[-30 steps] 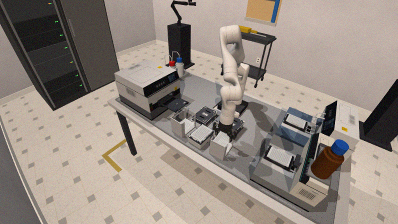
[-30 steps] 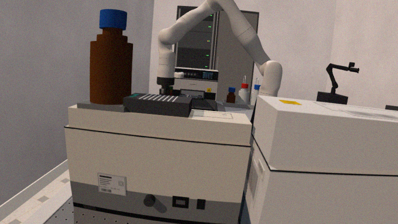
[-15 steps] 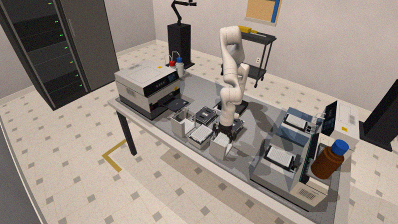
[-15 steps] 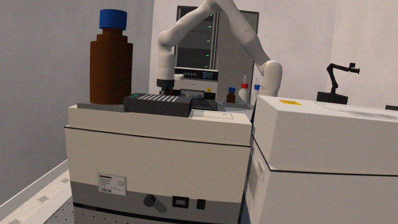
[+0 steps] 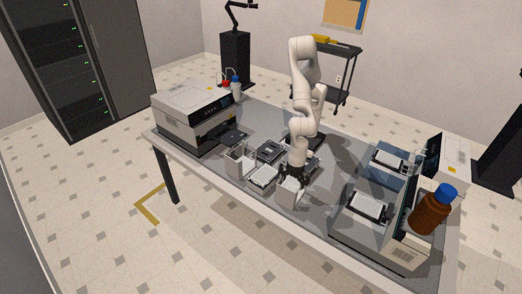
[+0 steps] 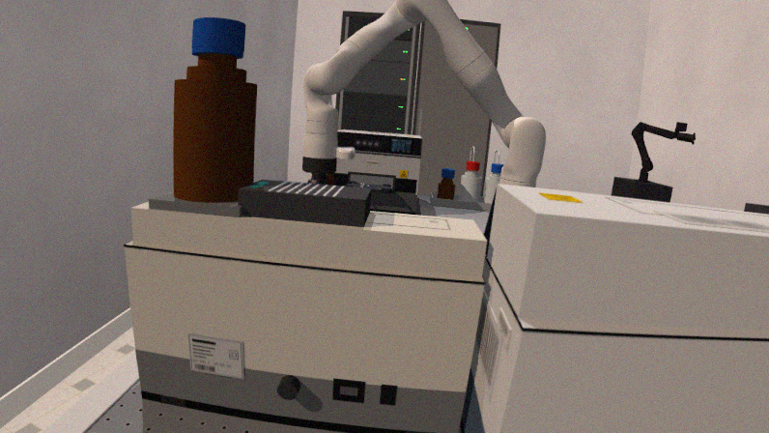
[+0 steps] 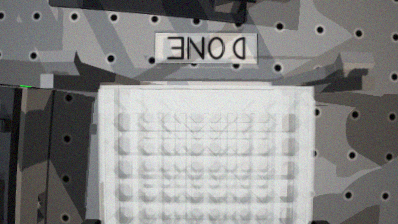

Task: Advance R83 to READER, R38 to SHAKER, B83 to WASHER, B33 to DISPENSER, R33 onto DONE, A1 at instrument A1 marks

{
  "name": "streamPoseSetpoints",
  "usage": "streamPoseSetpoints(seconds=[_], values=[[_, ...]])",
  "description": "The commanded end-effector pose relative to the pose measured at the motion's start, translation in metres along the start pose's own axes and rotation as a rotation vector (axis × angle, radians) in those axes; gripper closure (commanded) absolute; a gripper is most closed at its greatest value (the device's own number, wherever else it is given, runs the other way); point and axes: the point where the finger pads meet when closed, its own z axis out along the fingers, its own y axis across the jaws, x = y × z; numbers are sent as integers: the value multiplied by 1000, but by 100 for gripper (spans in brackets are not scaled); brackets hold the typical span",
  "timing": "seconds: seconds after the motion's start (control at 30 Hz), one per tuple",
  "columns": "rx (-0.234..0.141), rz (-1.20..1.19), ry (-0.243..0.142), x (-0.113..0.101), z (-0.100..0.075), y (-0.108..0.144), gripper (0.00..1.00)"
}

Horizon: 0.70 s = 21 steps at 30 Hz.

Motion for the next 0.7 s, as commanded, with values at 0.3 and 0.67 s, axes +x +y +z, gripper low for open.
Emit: streamPoseSetpoints(seconds=[0.3, 0.67], values=[[2, 5, -2, 0, 9, 0, 6], [2, 5, -2, 0, 15, 0, 6]])
